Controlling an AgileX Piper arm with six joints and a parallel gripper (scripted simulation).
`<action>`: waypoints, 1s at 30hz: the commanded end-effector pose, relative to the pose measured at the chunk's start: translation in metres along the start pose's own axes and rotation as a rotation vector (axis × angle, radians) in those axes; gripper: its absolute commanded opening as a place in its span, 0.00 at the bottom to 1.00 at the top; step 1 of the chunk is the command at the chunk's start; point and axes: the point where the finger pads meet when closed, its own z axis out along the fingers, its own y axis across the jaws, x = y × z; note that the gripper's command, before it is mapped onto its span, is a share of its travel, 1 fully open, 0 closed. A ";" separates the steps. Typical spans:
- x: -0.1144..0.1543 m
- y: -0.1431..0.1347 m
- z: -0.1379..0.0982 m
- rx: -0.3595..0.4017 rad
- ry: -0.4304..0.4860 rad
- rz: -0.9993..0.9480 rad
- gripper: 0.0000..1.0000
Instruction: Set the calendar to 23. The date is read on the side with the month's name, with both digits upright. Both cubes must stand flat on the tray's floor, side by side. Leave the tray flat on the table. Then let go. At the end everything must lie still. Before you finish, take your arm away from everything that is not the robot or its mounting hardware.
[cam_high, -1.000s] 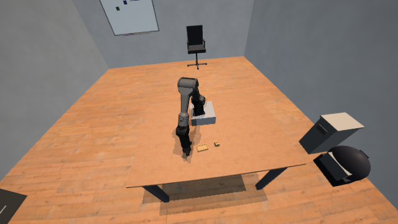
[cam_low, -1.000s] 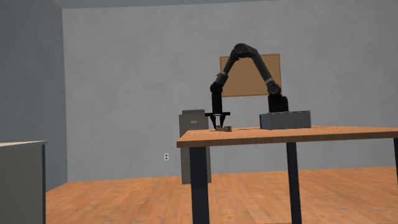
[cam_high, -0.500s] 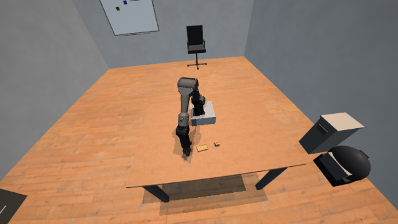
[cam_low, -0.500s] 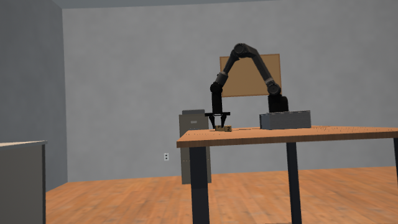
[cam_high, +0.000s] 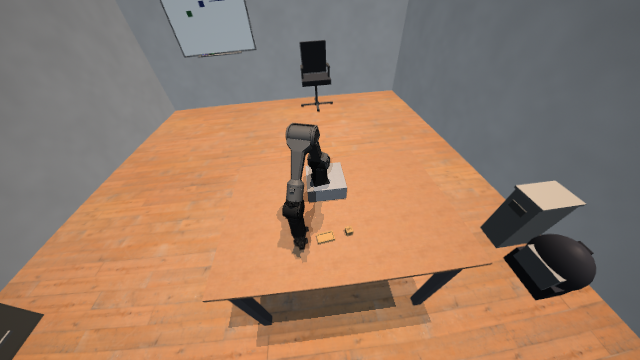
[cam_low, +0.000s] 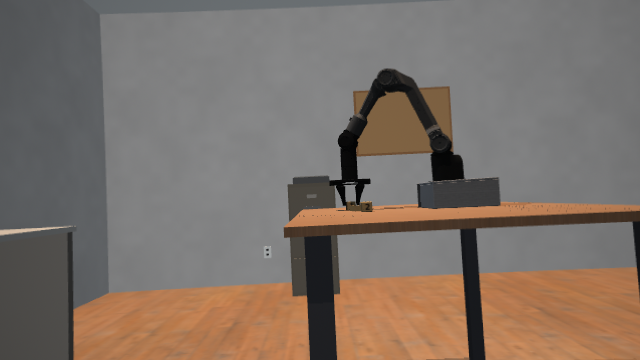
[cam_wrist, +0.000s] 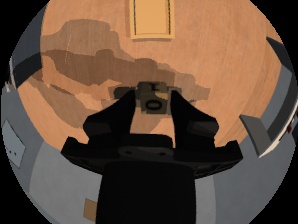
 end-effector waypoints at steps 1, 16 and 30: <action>0.001 -0.002 -0.008 0.006 0.003 0.002 0.61; 0.001 -0.001 -0.072 0.005 0.003 0.002 0.61; 0.000 -0.001 -0.085 0.002 0.001 0.002 1.00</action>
